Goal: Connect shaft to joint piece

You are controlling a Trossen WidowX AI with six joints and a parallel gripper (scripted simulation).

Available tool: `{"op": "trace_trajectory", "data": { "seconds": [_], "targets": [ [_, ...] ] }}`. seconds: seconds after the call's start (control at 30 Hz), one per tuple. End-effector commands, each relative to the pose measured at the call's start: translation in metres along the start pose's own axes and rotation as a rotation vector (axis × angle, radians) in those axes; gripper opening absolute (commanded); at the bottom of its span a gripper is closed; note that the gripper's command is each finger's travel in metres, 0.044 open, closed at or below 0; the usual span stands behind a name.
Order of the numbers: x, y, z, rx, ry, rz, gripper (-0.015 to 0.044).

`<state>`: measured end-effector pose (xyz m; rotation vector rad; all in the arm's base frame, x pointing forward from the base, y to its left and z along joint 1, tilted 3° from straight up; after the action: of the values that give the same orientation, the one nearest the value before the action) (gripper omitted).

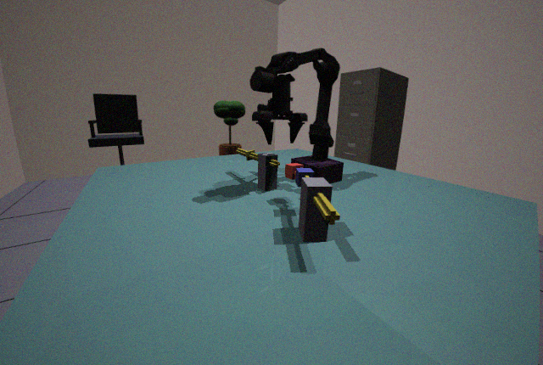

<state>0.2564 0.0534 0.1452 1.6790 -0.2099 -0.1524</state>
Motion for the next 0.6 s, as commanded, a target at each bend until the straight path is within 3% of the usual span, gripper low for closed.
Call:
{"op": "trace_trajectory", "data": {
  "seconds": [0.0,0.2,0.57],
  "targets": [
    [0.000,-0.001,0.000,0.009,-0.100,-0.002,0.0440],
    [0.000,-0.005,0.000,0.010,-0.120,-0.002,0.0440],
    [0.003,-0.057,0.003,0.009,-0.119,-0.003,0.0440]
  ]
}}
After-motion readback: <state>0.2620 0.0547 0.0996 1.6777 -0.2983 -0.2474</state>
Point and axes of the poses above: the point midway between the two fingers, 35 mm back from their tips, its own y axis back along the fingers, its own x axis across the jaws, z = x × y, the point moved 1 cm from there along y, back along the fingers, and after that the axes turned 15 degrees about -y, right-handed, at the moved point
